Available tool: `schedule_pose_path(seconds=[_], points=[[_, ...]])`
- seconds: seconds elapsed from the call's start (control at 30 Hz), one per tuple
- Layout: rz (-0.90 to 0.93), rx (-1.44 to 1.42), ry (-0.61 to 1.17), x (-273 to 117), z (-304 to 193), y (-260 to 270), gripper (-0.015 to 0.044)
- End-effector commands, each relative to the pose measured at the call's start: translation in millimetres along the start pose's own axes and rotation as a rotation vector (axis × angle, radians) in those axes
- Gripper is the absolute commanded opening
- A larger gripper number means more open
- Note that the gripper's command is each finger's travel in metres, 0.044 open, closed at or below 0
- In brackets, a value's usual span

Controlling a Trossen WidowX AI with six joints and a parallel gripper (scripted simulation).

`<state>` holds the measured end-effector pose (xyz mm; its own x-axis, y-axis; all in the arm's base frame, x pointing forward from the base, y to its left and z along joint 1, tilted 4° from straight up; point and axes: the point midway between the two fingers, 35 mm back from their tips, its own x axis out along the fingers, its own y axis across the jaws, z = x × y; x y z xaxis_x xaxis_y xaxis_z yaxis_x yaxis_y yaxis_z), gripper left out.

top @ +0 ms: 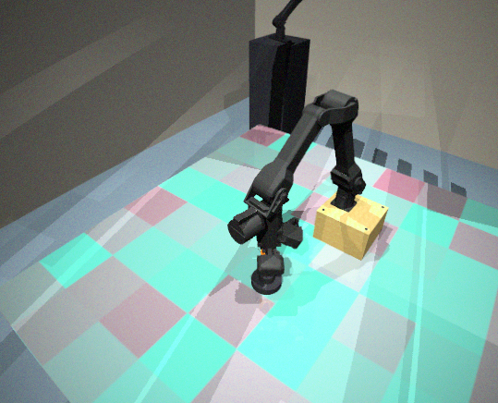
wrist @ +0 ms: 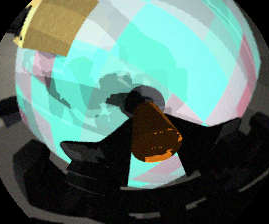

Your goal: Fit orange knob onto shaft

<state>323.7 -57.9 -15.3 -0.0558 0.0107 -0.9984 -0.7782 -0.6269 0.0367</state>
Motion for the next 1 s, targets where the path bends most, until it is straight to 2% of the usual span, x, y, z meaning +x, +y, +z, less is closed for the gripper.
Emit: schedule_pose_path(seconds=[0.0,0.17,0.97], points=[[-0.004,-0.048,0.008,-3.2,-2.5,-1.5,0.0000],[-0.003,-0.204,0.008,-2.6,-4.3,-3.4,0.0000],[-0.003,-0.204,0.008,1.5,-1.5,-1.1,0.0000]])
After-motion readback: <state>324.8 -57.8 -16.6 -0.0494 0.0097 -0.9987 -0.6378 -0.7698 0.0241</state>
